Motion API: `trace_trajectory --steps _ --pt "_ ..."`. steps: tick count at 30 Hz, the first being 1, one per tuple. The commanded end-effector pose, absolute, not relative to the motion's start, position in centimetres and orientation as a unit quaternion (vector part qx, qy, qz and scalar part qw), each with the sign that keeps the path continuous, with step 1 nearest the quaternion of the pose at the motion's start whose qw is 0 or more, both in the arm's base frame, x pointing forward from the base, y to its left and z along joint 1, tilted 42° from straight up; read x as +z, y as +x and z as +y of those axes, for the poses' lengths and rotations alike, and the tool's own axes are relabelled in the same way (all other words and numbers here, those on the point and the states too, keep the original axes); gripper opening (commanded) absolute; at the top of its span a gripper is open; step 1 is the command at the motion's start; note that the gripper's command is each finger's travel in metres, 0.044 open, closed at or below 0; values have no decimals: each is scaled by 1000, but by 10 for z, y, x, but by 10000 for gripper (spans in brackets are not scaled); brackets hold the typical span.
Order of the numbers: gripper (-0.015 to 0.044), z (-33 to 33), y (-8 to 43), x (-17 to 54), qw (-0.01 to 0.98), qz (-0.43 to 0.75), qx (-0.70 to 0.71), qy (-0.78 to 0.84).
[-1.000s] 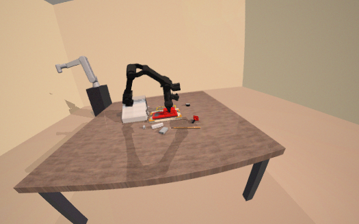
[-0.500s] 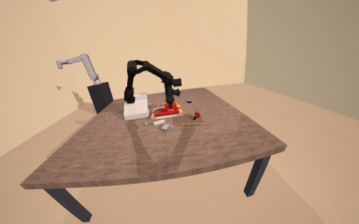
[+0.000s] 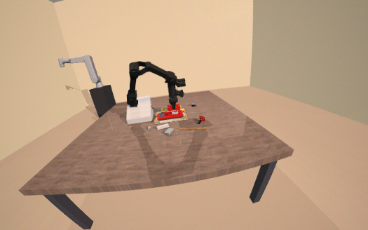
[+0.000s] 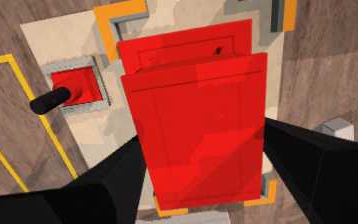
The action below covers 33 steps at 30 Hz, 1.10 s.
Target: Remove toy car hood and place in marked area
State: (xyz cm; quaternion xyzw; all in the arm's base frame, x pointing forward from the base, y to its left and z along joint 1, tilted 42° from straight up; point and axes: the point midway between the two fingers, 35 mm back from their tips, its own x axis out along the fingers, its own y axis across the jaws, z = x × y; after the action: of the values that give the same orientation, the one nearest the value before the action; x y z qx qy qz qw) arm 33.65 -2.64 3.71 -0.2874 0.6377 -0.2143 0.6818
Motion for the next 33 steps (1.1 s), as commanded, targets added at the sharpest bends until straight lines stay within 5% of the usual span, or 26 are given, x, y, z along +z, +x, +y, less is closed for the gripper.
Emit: trace_trajectory --steps 1,33 --pt "0 -10 338 54 689 632 -212 -284" --pt "0 133 302 -59 691 635 -204 -279"
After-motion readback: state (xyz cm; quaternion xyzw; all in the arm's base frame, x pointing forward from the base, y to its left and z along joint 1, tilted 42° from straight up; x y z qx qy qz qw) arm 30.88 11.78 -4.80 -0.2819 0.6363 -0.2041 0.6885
